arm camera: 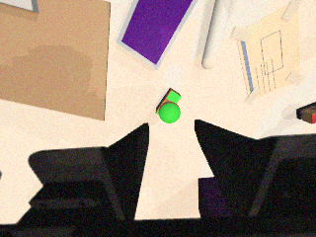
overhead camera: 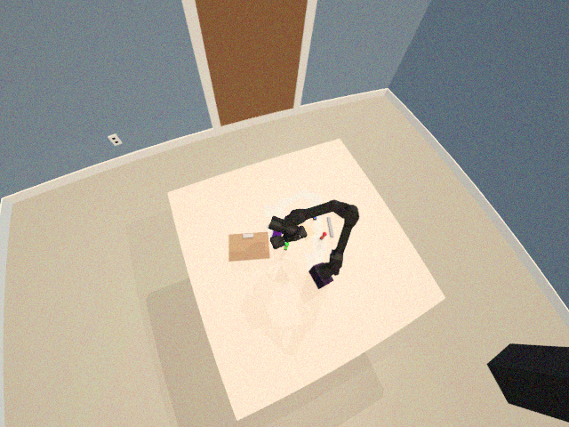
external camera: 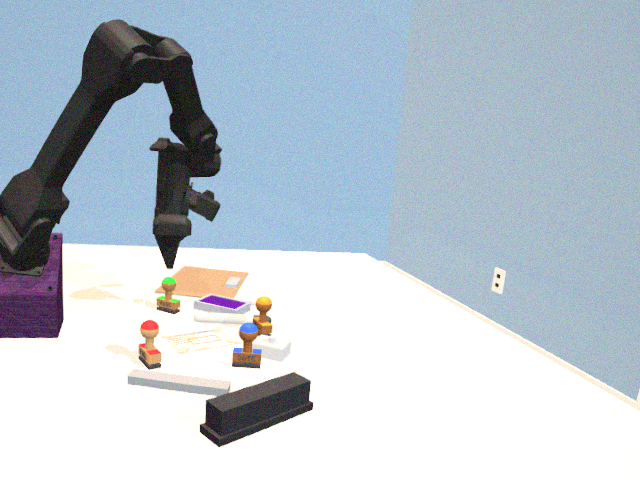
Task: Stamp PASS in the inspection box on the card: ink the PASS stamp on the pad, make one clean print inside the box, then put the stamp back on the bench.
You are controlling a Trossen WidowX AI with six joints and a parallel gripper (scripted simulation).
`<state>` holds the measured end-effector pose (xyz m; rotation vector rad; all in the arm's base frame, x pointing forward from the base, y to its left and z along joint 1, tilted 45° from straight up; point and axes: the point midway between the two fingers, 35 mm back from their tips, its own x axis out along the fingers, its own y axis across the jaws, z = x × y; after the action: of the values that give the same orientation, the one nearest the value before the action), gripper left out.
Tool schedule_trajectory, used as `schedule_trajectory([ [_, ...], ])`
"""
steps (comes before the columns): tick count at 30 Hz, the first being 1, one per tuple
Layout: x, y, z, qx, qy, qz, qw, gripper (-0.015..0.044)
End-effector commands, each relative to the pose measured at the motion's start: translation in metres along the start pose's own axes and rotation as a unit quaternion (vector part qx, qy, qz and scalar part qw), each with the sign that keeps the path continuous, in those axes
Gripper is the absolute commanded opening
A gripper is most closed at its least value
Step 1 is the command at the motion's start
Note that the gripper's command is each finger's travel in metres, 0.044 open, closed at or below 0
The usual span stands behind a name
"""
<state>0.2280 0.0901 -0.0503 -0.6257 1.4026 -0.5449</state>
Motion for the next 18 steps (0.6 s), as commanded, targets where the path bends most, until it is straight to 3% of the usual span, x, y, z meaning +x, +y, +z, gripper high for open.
schedule_trajectory([
  [1,0.009,-0.001,0.000,-0.003,0.001,-0.003,1.000,0.0214],
  [18,0.037,0.000,0.001,-0.003,0.000,-0.003,1.000,0.0214],
])
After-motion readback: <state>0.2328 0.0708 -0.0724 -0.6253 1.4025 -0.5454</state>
